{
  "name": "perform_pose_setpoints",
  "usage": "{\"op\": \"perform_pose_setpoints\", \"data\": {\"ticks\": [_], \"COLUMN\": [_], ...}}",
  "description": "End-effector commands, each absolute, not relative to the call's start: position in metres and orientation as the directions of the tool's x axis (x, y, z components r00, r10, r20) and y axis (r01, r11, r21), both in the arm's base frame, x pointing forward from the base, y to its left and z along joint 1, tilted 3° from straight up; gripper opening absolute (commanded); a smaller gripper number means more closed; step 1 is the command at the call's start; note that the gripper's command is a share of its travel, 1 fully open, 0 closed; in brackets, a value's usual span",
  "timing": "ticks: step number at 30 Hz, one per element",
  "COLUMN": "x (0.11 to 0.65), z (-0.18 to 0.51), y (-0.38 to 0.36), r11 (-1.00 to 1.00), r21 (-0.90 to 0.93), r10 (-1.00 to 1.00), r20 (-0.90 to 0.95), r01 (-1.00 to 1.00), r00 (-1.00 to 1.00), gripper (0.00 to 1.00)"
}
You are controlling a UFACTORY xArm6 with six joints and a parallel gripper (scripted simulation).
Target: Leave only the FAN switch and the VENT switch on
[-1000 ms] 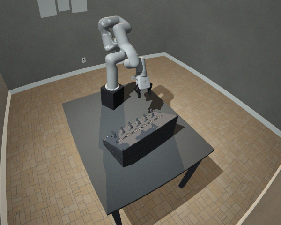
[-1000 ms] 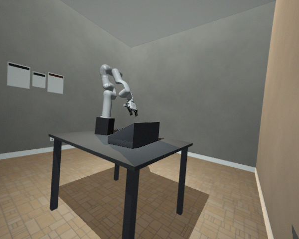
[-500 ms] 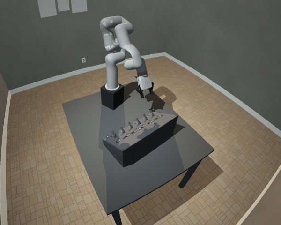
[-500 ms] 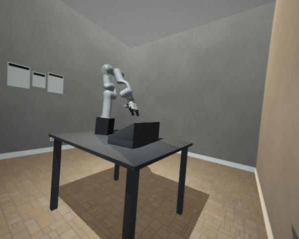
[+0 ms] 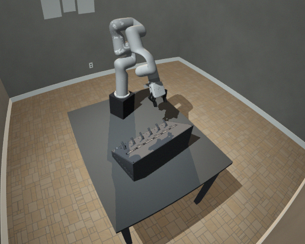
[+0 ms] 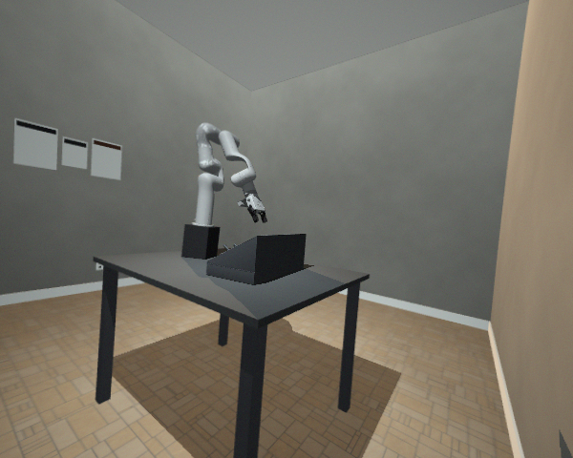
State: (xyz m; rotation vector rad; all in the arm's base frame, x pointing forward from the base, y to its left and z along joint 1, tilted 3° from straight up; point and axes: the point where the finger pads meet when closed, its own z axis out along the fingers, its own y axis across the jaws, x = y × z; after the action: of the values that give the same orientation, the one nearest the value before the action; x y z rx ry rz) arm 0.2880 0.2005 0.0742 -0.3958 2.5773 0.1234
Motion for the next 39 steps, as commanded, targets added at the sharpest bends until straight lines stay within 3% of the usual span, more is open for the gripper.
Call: {"op": "perform_pose_setpoints", "data": {"ticks": [1,4,5,39], "x": [0.2889,0.2889,0.2889,0.2889], "z": [0.0750,0.0750,0.0750,0.0750], "y": [0.2012,0.2012,0.2012,0.2012], "r11": [0.953,0.953,0.953,0.953], "r21": [0.013,0.013,0.013,0.013], "r10": [-0.253,-0.253,-0.253,-0.253], "r20": [-0.519,-0.519,-0.519,-0.519], "r01": [-0.304,-0.304,-0.304,-0.304], "r00": [-0.817,-0.817,-0.817,-0.816], "gripper": [1.00,1.00,0.77,0.77]}}
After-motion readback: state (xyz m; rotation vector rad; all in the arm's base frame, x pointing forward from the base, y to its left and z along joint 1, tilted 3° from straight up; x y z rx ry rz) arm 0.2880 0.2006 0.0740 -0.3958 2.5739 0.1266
